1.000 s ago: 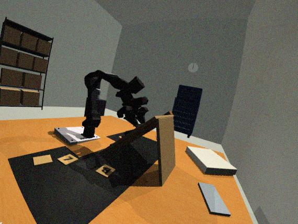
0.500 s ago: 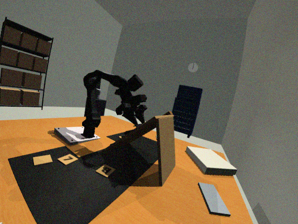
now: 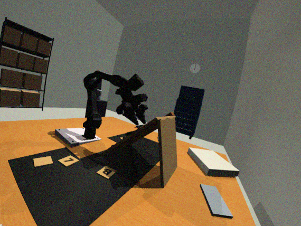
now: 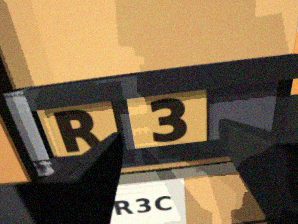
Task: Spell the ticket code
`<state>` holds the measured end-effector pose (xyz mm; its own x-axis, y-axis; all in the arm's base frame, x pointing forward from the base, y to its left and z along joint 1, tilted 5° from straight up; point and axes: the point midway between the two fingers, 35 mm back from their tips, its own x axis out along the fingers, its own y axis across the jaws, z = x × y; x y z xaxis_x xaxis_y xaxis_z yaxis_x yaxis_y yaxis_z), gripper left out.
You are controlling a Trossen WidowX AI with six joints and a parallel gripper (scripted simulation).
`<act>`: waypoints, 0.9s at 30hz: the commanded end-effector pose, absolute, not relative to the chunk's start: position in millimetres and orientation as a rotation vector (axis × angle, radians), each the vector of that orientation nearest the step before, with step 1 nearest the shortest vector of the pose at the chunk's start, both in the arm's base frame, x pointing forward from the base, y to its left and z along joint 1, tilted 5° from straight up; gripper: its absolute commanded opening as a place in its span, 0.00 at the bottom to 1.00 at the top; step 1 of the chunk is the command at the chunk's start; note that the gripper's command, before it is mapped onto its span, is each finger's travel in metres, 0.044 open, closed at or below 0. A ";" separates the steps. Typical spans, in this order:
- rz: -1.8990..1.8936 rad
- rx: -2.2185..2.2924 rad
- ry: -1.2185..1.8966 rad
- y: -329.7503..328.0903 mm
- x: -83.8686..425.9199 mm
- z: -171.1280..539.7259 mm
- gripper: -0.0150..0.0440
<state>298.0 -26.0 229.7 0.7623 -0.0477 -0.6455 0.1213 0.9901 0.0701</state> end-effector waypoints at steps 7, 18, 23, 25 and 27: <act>-0.098 0.112 0.698 -25.4 292.7 234.0 0.75; -0.098 0.112 0.698 -24.8 287.8 238.0 0.75; -0.098 0.112 0.698 -24.9 285.6 239.8 0.75; -0.098 0.112 0.698 -25.0 284.8 240.5 0.75; -0.098 0.112 0.698 -25.2 284.0 241.3 0.75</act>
